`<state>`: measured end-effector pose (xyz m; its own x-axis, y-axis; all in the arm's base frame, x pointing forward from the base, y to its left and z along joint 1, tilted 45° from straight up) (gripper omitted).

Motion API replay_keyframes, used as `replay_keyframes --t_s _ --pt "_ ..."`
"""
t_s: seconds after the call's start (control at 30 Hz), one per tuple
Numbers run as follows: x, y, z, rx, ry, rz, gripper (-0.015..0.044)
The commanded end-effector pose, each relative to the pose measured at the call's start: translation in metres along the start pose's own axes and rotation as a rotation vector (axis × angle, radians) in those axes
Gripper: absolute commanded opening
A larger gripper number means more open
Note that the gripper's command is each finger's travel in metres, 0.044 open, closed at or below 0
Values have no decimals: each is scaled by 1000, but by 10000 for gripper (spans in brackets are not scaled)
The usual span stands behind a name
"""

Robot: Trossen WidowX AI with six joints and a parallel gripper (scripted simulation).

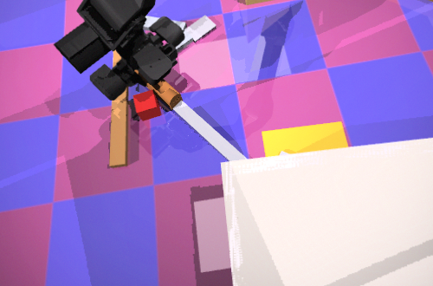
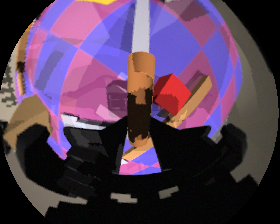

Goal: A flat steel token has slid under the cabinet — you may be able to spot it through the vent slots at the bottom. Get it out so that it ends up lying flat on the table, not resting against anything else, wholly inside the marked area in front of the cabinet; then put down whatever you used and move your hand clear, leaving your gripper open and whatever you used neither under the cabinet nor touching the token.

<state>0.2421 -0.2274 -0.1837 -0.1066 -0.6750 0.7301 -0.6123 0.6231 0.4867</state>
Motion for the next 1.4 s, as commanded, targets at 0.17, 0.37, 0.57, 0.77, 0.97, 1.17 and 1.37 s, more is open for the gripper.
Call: replay_keyframes --t_s 0.17,0.37,0.57,0.77,0.97,1.17,1.37 --pt "0 0 0 0 0 -2 226" --pt "3 0 0 -2 -1 -5 270" --pt "2 0 0 -4 -1 -5 270" --pt "-1 -1 -2 2 -1 -5 270" --pt "1 0 -1 -2 0 -5 132" --pt "1 0 -1 -2 0 -5 92" --pt "1 0 -1 -2 0 -5 0"
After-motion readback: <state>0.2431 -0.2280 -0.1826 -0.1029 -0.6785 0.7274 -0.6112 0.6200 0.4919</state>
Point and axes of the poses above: the point midway between the two fingers, 35 mm back from their tips, its own x axis back along the fingers, its own y axis across the jaws, z = x × y, the point moved 5 cm from there along x, back along the fingers, and after that the axes turned 5 degrees about x, right-handed, at the moved point
